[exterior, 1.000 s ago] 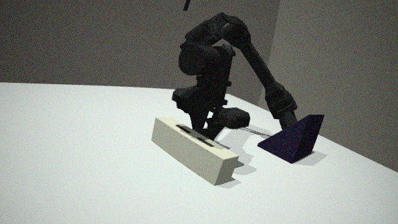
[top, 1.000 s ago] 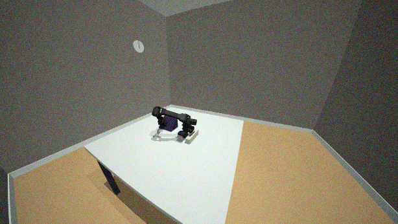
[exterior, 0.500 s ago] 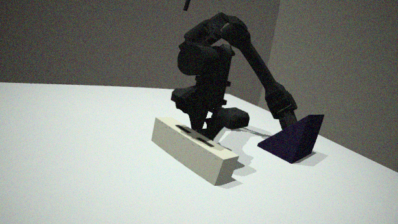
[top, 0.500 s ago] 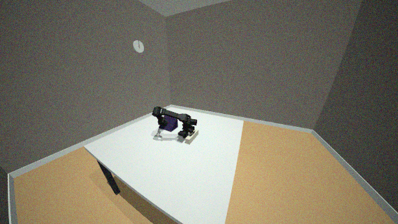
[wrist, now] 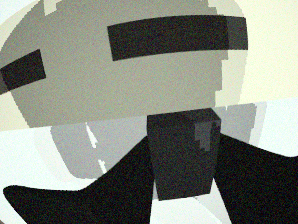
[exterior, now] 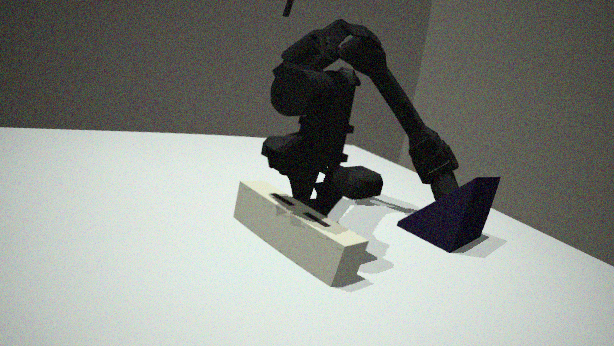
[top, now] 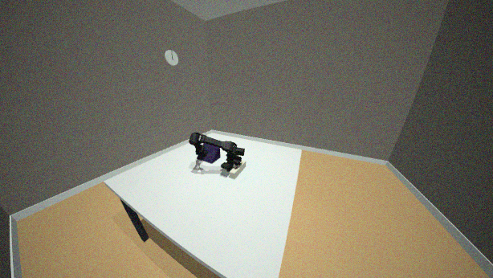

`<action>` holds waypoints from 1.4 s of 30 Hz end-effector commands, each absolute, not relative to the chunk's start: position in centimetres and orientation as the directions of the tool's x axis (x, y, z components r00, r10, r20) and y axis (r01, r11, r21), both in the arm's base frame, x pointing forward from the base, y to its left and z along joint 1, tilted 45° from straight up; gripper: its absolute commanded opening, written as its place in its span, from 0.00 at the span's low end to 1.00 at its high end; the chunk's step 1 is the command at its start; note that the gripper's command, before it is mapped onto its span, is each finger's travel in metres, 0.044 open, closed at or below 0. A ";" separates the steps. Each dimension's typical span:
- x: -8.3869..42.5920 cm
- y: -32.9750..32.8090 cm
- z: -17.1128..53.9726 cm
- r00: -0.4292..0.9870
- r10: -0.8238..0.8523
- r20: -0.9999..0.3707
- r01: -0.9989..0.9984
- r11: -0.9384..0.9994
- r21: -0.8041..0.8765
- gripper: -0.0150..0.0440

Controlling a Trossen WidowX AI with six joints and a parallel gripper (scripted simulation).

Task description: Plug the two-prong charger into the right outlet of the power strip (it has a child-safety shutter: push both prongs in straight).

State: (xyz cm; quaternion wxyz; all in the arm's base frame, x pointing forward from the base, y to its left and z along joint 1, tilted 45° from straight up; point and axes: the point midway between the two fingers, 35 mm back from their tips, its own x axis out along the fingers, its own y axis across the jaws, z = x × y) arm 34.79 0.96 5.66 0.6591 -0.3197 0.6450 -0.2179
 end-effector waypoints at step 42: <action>36.5 1.2 5.9 0.078 -0.702 -0.708 -0.126 0.697 -0.705 0.25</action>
